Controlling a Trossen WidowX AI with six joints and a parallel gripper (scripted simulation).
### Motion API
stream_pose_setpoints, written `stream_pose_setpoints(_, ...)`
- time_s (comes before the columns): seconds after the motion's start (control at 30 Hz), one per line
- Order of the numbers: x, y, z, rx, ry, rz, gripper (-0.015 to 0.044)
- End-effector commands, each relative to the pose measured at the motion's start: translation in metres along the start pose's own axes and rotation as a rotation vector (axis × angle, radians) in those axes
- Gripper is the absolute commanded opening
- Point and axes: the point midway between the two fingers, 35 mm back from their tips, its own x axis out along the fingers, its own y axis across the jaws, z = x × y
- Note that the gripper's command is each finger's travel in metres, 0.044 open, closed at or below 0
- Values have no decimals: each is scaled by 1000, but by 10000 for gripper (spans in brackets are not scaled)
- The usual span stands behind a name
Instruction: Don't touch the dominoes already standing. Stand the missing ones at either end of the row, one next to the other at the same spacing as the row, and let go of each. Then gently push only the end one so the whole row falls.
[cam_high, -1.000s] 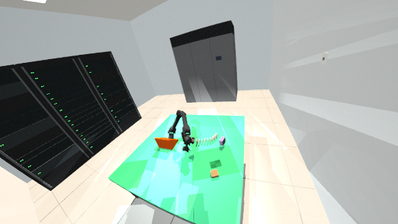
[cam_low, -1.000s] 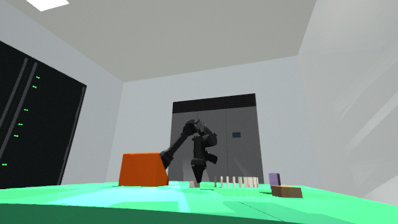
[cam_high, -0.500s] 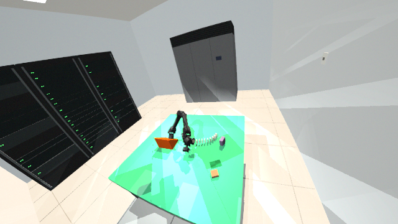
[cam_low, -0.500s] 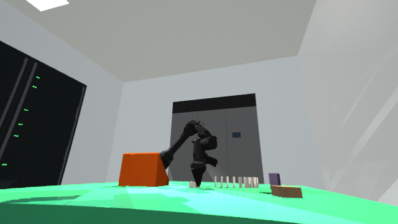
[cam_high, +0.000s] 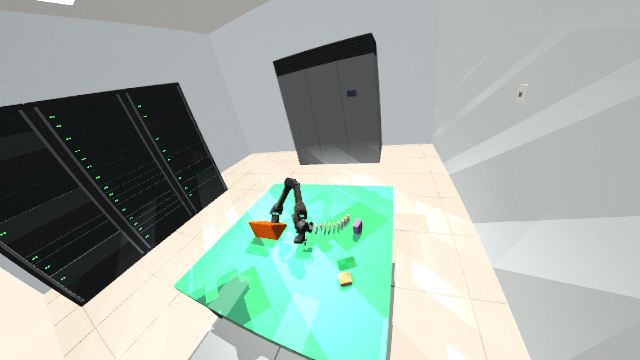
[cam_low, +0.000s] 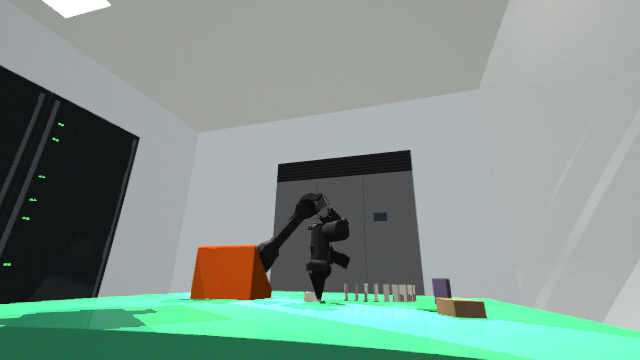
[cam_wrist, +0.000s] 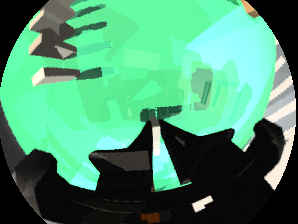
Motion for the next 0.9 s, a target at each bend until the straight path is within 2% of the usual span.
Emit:
stream_pose_setpoints(0.0,2,1,0,6,1,5,23)
stream_pose_setpoints(0.2,-6,2,-1,6,1,5,23)
stream_pose_setpoints(0.63,-151,8,-5,8,4,1,23)
stream_pose_setpoints(0.87,-154,7,-5,25,4,1,23)
